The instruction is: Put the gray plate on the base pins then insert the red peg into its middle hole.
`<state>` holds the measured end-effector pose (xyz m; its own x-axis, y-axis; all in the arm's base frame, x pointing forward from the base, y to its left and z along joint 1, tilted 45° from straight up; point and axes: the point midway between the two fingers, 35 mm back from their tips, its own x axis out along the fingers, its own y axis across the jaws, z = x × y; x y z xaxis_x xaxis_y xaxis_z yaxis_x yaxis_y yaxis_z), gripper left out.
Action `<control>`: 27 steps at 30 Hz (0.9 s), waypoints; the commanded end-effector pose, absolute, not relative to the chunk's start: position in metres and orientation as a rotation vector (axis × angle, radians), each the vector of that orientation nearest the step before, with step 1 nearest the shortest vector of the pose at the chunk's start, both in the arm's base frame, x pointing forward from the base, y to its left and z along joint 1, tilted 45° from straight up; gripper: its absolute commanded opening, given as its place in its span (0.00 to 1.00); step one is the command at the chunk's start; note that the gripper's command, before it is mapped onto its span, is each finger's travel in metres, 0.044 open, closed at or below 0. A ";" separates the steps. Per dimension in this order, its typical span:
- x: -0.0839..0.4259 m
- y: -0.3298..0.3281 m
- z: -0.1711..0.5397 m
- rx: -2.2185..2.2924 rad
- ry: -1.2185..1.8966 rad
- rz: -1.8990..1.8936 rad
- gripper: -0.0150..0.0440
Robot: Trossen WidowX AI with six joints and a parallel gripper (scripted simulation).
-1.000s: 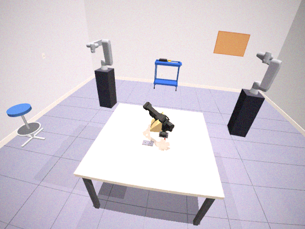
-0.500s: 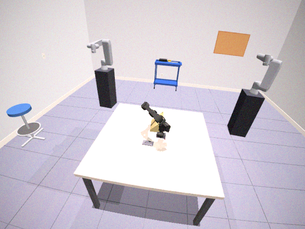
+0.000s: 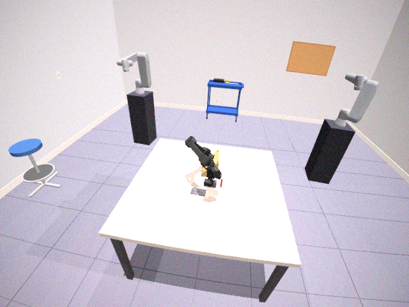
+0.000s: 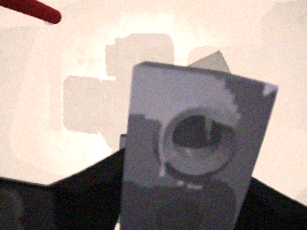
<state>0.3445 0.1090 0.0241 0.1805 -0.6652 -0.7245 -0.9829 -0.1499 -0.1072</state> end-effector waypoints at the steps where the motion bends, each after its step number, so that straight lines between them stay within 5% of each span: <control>1: 0.346 0.096 0.028 -1.892 1.549 0.716 0.25; 27: 0.349 0.015 0.053 -1.914 1.565 0.702 0.25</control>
